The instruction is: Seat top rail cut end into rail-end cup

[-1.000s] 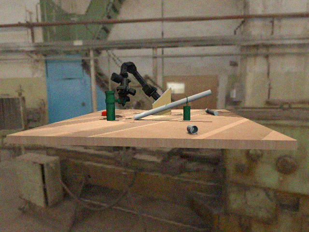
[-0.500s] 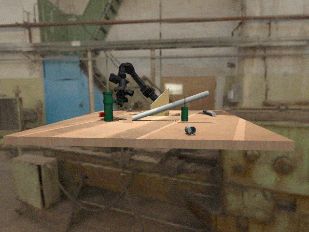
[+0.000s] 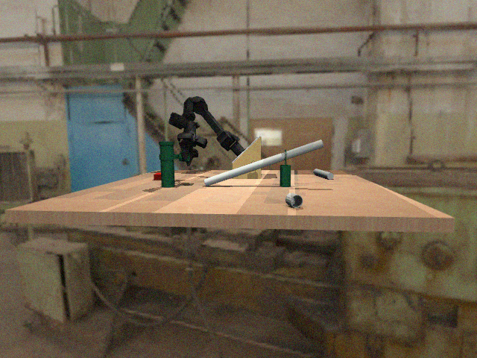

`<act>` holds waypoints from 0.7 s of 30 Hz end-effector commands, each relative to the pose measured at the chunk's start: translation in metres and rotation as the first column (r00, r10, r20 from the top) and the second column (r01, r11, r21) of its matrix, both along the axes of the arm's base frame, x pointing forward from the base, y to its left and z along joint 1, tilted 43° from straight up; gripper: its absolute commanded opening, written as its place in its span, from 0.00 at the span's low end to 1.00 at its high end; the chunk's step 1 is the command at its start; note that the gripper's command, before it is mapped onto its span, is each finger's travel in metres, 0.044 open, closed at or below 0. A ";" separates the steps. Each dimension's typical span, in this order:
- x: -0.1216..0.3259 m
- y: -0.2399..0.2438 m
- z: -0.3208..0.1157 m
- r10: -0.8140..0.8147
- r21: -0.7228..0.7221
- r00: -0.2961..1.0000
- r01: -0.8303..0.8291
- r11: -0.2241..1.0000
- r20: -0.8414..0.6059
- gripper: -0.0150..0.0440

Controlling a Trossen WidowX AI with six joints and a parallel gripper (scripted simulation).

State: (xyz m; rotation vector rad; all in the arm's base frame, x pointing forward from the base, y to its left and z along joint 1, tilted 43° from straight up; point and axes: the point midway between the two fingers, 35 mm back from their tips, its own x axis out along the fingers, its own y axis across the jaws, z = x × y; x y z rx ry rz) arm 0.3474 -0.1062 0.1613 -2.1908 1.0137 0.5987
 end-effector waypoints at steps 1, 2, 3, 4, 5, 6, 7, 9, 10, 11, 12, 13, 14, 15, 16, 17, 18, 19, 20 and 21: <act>-0.001 0.009 0.000 -0.002 0.002 1.000 0.002 1.000 -0.001 0.92; -0.002 0.013 0.000 -0.002 0.003 1.000 0.002 1.000 -0.002 0.97; -0.002 0.017 0.000 -0.002 0.004 1.000 0.002 1.000 -0.003 1.00; -0.003 0.021 0.000 -0.002 0.004 1.000 0.002 1.000 -0.003 1.00; -0.003 0.025 0.000 -0.002 0.005 1.000 0.002 1.000 -0.004 1.00; -0.004 0.028 0.000 -0.001 0.005 1.000 0.002 1.000 -0.004 1.00; -0.005 0.032 0.000 -0.001 0.005 1.000 0.001 1.000 -0.005 1.00; -0.007 0.040 0.000 -0.001 0.005 1.000 0.001 1.000 -0.005 1.00; -0.007 0.043 0.000 0.000 0.005 1.000 0.000 1.000 -0.005 1.00; -0.008 0.047 0.000 0.000 0.004 1.000 0.000 1.000 -0.005 1.00; -0.009 0.050 0.001 0.001 0.004 1.000 -0.001 1.000 -0.005 1.00; -0.010 0.052 0.001 0.001 0.004 1.000 -0.001 1.000 -0.005 1.00; -0.010 0.052 0.001 0.001 0.003 1.000 -0.001 1.000 -0.005 1.00; -0.008 0.049 0.000 0.001 0.014 1.000 -0.001 1.000 -0.003 1.00; -0.008 0.052 -0.001 -0.022 0.036 1.000 0.022 0.999 0.010 1.00; -0.008 0.057 -0.003 -0.062 0.072 0.998 0.060 0.996 0.029 1.00; -0.009 0.063 -0.005 -0.112 0.117 0.992 0.106 0.988 0.052 1.00; -0.010 0.069 -0.007 -0.163 0.161 0.984 0.150 0.976 0.073 1.00; -0.011 0.075 -0.009 -0.214 0.204 0.972 0.192 0.960 0.092 1.00; -0.012 0.081 -0.011 -0.265 0.247 0.958 0.232 0.941 0.110 1.00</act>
